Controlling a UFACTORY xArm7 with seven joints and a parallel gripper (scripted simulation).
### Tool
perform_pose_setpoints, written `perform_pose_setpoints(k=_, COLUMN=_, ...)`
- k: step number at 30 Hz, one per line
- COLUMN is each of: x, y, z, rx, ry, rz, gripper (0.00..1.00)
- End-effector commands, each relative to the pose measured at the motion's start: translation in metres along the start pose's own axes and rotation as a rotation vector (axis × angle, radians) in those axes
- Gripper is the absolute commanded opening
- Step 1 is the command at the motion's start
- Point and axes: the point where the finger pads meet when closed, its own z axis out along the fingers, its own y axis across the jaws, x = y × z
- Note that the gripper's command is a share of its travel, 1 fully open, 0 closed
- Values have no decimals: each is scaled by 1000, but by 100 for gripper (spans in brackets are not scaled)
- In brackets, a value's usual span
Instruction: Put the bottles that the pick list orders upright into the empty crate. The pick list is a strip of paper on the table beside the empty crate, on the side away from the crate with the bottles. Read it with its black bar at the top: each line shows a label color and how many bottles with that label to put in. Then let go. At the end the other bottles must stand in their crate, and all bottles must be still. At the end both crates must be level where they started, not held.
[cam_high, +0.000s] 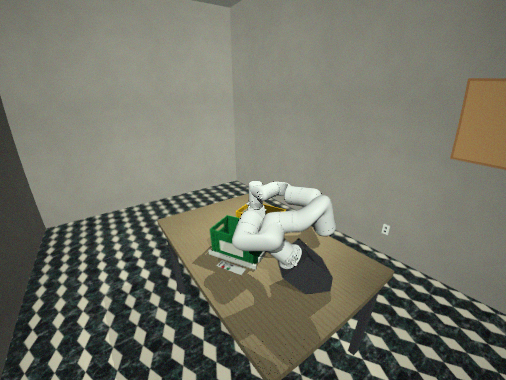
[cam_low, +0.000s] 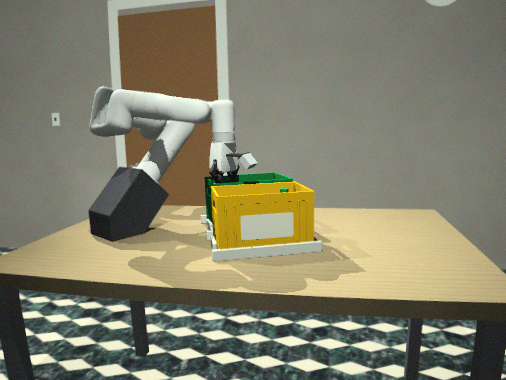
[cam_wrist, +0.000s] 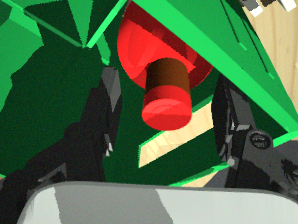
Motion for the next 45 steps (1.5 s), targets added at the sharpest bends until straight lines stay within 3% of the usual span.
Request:
perform_pose_setpoints(k=1, x=1, y=0, z=-1, rx=-1, ry=2, rz=1, gripper=65)
perform_pose_setpoints(k=19, x=1, y=0, z=-1, rx=-1, ry=2, rz=1, gripper=65)
perform_pose_setpoints(k=45, x=1, y=0, z=-59, rx=-1, ry=2, rz=1, gripper=65)
